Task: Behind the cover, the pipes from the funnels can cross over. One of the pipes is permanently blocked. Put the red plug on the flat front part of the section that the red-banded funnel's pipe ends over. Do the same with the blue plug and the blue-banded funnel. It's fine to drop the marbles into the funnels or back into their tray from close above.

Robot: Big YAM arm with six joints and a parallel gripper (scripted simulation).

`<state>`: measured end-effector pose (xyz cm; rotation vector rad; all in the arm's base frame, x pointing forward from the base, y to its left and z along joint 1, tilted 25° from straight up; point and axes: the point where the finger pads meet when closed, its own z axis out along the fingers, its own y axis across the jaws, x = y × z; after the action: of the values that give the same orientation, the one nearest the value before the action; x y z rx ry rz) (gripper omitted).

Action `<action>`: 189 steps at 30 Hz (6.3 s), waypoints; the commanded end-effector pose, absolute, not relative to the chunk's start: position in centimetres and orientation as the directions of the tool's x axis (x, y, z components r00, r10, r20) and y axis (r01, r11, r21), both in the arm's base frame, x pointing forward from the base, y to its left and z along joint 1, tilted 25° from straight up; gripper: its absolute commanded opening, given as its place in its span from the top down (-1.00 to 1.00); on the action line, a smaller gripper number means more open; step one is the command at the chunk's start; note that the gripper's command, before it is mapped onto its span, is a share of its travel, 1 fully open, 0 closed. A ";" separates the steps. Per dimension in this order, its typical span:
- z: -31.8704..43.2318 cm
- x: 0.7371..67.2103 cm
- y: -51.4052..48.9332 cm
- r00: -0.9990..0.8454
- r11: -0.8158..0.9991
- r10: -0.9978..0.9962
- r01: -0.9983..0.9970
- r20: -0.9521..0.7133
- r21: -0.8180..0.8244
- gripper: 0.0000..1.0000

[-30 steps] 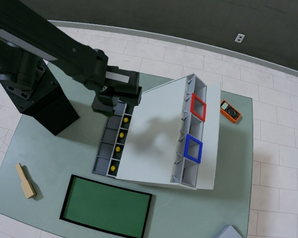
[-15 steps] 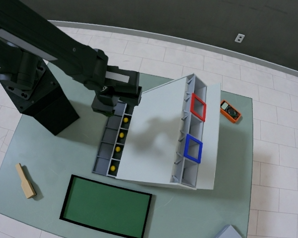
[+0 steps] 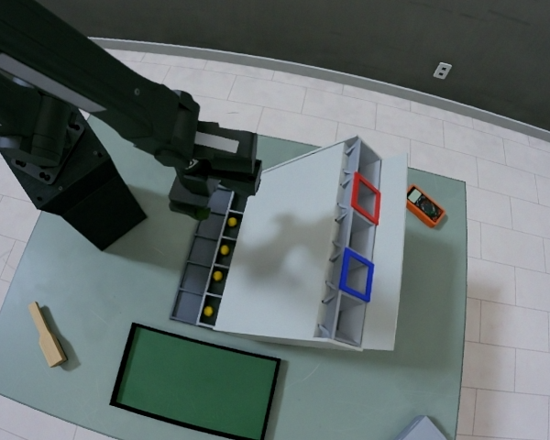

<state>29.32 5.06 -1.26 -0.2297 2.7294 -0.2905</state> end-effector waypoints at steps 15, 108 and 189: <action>-1.0 29.7 5.2 -0.909 0.966 -0.199 -0.118 -0.367 -0.232 -0.73; -29.2 28.0 23.5 -0.906 0.950 -0.263 -0.183 -0.333 -0.254 -0.73; -35.3 30.4 22.4 -0.904 0.950 -0.263 -0.183 -0.337 -0.251 1.00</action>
<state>30.42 22.24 -35.52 -0.3216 2.7341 -0.3067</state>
